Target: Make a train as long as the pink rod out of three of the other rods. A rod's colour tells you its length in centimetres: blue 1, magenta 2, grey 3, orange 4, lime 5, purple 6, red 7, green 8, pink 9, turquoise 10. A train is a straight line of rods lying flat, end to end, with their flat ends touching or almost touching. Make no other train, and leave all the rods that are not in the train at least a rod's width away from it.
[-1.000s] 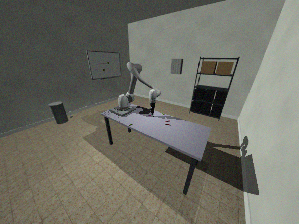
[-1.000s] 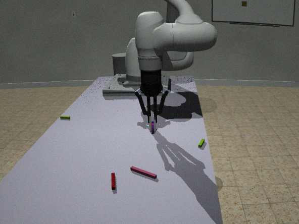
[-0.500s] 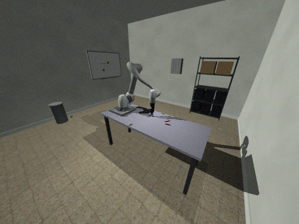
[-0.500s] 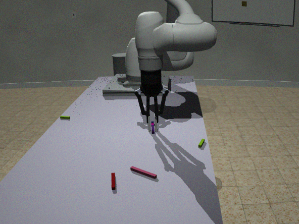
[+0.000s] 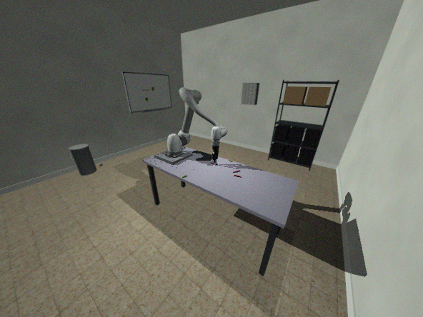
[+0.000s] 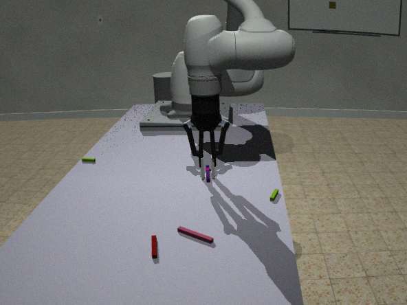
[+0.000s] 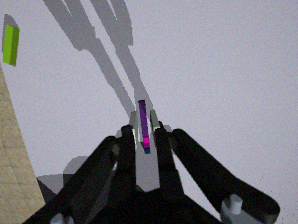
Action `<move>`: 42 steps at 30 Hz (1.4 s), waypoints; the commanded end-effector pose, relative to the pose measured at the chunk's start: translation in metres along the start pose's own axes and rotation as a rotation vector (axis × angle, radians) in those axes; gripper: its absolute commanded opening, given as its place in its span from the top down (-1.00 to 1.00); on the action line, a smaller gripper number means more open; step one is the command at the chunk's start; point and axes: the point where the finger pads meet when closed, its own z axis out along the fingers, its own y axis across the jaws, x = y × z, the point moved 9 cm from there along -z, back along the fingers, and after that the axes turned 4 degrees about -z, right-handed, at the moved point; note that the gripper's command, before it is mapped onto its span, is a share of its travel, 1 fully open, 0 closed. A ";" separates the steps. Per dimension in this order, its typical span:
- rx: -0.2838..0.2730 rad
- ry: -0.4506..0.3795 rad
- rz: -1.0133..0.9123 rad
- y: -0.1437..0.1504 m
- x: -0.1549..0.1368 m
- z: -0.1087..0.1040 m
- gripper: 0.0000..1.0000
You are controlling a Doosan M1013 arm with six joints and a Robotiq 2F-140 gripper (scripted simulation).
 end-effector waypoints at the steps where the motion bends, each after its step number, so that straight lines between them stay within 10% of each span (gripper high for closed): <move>1: 0.000 0.000 0.000 0.000 0.000 -0.003 0.54; 29: 0.000 0.000 0.000 0.000 0.000 -0.089 0.54; 30: 0.000 0.000 0.000 0.000 0.000 -0.089 -1.00; 42: 0.000 0.000 0.000 0.000 0.000 -0.089 -1.00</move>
